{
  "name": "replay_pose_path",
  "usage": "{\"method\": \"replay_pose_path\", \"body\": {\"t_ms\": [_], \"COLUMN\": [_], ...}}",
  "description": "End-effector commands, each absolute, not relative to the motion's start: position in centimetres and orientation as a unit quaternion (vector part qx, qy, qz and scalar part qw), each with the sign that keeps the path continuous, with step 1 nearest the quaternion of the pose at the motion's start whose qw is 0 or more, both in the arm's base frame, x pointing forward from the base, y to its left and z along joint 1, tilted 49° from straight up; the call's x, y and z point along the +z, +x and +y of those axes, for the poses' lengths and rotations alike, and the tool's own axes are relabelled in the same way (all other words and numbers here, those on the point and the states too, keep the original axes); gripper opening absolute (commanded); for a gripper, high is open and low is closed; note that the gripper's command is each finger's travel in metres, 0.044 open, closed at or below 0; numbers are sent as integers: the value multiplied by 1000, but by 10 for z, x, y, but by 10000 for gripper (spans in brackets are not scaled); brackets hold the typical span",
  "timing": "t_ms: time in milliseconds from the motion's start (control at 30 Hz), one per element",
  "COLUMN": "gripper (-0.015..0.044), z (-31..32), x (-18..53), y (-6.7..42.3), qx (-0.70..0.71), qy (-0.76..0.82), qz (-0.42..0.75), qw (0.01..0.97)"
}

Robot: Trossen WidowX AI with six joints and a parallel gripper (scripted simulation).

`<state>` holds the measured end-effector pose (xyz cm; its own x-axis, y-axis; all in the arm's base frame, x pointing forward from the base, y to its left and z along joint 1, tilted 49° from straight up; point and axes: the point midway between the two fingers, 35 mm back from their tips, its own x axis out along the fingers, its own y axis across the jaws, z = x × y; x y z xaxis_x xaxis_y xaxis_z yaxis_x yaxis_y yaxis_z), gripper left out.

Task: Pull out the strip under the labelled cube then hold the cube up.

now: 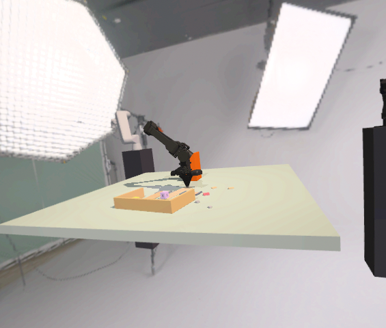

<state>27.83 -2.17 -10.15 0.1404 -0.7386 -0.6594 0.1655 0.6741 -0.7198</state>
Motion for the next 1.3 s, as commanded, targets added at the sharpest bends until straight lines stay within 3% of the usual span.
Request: {"method": "replay_pose_path", "body": {"t_ms": [0,1267], "gripper": [0,0], "z": [-28,-27], "x": [-106,-112], "y": [262,228], "qx": [-318,-318], "qy": [-251,-251], "qz": [588,589], "qw": [700,700]}}
